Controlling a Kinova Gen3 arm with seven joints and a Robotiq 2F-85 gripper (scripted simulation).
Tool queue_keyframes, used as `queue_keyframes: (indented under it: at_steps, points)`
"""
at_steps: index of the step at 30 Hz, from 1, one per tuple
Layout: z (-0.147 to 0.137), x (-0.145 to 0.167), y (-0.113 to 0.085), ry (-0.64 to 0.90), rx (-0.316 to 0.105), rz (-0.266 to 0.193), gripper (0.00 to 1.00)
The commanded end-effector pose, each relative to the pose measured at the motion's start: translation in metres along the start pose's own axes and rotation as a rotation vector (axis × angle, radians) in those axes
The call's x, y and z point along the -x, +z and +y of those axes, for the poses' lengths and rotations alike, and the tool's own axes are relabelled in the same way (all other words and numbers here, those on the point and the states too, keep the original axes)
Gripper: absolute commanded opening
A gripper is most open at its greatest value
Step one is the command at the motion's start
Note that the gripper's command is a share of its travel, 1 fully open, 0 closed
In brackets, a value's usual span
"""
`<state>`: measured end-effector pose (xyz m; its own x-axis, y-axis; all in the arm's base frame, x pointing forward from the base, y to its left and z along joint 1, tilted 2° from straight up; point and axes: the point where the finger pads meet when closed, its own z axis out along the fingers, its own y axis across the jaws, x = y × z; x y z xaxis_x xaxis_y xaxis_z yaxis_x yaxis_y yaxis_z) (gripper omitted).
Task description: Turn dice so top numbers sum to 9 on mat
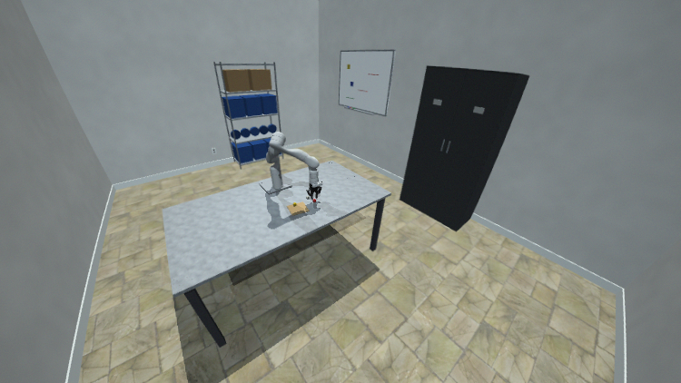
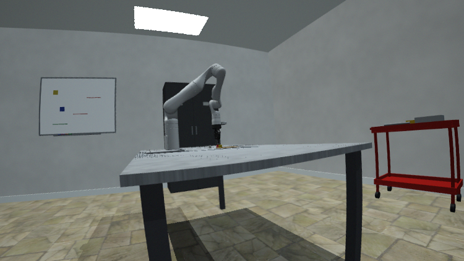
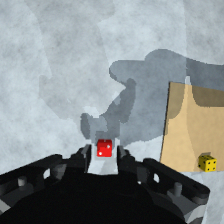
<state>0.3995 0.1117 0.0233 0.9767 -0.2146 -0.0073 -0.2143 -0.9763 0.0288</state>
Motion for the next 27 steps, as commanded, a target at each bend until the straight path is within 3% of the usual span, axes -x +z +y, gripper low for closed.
queue_keyframes:
  at_steps: [1, 27]
  points:
    - [0.000, 0.000, 0.000, 0.000, 0.000, 0.001, 0.35]
    - [0.000, 0.000, 0.025, 0.000, 0.000, 0.001, 0.35]
